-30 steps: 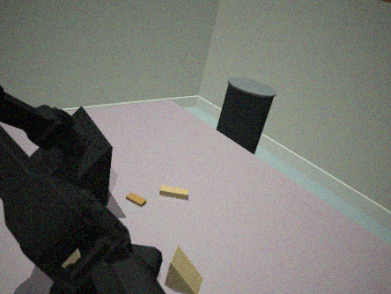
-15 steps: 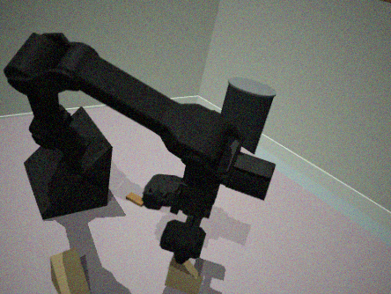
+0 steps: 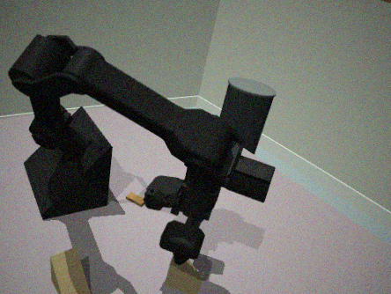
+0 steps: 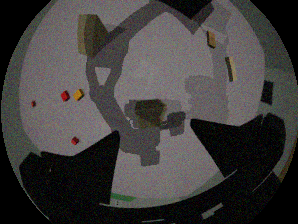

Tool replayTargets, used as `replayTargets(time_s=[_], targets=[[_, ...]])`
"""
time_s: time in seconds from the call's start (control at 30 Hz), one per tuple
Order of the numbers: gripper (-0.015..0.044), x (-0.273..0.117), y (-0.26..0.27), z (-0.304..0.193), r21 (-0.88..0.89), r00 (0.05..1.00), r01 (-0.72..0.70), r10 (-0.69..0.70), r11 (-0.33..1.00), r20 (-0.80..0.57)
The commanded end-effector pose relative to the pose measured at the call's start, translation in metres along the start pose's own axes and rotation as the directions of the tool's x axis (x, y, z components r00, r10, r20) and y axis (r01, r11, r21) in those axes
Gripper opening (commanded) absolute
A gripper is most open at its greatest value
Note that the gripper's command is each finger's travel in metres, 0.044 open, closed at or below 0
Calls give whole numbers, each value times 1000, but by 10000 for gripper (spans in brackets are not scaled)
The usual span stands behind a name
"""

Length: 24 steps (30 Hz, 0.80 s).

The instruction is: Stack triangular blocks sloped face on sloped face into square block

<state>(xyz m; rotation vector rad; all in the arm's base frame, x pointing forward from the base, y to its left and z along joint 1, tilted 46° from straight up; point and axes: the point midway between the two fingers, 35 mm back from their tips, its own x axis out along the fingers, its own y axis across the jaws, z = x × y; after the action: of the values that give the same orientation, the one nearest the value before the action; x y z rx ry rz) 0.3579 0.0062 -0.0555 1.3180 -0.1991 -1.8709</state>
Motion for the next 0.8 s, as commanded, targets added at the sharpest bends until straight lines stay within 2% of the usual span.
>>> replayTargets(time_s=[0.0, 0.77], targets=[[440, 9, 0, -1, -5, 1000, -4, 4, 1000, 4], [440, 46, 1, -5, -5, 1000, -4, 4, 1000, 4]])
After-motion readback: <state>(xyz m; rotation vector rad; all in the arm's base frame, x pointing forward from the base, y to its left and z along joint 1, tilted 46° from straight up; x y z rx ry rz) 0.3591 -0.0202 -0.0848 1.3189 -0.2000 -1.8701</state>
